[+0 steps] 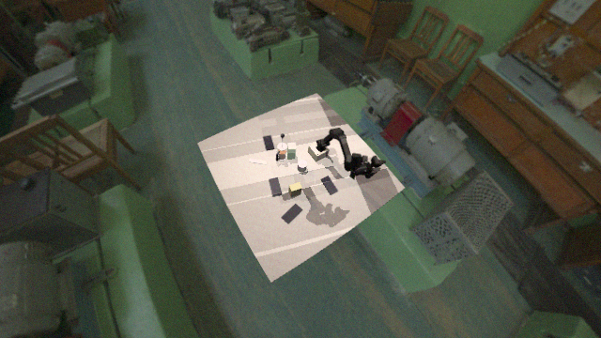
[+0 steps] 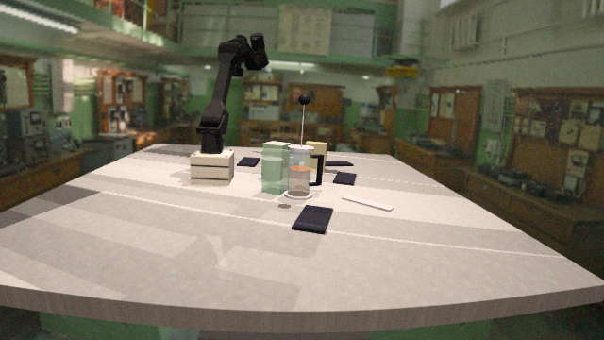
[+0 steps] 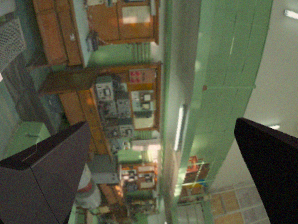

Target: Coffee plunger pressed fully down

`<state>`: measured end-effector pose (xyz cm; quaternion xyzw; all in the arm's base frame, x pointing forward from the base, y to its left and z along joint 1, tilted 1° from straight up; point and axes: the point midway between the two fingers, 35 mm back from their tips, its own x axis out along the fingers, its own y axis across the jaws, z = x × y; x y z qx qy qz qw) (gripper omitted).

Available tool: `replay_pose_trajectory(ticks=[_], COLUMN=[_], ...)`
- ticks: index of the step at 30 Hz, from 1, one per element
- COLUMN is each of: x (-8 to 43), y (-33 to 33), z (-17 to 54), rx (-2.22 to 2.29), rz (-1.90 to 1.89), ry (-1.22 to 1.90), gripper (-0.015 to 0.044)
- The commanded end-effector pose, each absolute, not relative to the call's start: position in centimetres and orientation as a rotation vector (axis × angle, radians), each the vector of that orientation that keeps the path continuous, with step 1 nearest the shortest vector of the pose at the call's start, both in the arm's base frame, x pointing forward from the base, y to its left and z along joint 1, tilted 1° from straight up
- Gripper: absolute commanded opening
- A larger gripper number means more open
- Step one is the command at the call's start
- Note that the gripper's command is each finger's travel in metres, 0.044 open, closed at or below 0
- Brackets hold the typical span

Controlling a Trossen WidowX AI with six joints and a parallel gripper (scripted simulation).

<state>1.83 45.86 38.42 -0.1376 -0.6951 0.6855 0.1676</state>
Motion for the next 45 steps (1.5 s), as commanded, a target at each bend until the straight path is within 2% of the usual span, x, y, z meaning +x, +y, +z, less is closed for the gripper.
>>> replay_pose_trajectory(ticks=[1,6,14,20,28,37,45], x=[2.0,5.3,17.1,25.4,32.9,35.7,31.8], y=[45.8,45.3,40.7,34.6,23.5,8.7,-3.8], z=[38.6,39.9,42.6,43.4,42.6,39.3,34.5], rx=[-0.396,-0.454,-0.564,-0.565,-0.484,-0.307,-0.097], rz=[1.942,1.900,1.729,1.496,1.106,0.586,0.069], ry=[-1.974,-1.822,-1.262,-0.850,-0.404,0.006,0.289], gripper=[0.0426,0.0440,0.0440,0.0440,0.0440,0.0440,0.0440])
